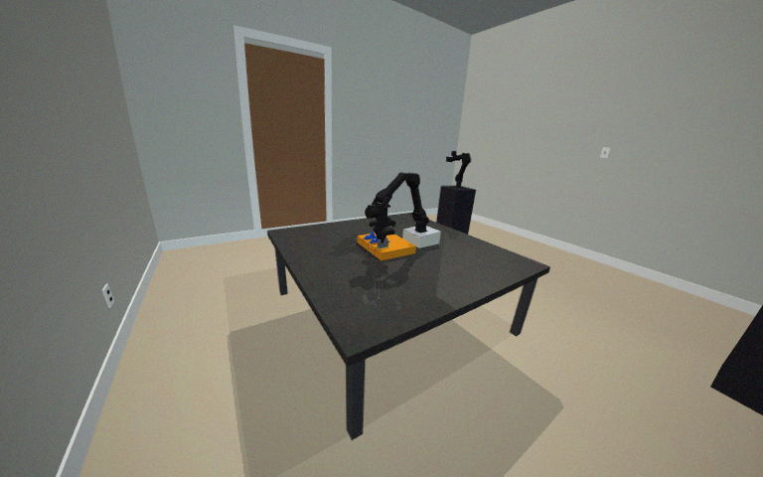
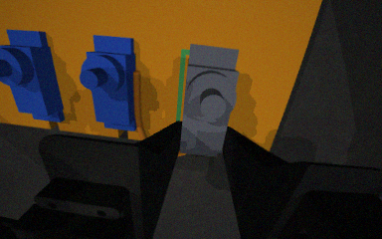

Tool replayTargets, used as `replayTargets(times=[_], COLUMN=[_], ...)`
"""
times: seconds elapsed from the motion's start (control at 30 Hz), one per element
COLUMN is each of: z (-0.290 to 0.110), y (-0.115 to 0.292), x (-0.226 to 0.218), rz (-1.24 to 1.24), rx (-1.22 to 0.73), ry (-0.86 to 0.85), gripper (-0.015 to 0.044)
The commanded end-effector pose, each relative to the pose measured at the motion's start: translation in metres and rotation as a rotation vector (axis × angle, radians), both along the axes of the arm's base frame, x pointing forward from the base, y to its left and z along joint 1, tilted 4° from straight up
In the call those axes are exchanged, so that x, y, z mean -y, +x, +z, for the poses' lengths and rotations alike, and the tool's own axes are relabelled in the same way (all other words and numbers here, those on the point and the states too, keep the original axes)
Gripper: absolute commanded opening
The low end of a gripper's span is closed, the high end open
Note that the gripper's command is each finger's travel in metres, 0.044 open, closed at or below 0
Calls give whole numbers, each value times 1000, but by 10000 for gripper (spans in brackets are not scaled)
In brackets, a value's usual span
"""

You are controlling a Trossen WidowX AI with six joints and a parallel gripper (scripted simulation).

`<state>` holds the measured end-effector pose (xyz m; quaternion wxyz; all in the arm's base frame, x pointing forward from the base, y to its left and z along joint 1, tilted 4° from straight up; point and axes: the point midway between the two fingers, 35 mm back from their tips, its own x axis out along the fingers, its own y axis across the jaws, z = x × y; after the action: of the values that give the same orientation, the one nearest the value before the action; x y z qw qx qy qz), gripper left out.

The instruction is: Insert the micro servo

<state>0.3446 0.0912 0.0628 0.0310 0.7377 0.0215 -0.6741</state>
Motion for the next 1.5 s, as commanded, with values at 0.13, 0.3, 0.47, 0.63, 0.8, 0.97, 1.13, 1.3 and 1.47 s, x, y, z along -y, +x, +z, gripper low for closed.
replayTargets(times=[0.13,0.3,0.47,0.63,0.8,0.97,1.13,1.3,1.47], z=[-7,-12,-16,-20,-25,-24,-25,-2,10], y=[0,1,1,1,2,2,2,0,-4], x=[1,1,1,1,1,1,1,0,2], rz=[1,1,1,1,1,1,1,1,1], rx=[-1,-1,-1,-1,-1,-1,-1,0,-1], ry=[1,1,1,1,1,1,1,1,1], gripper=[0,0,0,0,0,52,184,187,187])
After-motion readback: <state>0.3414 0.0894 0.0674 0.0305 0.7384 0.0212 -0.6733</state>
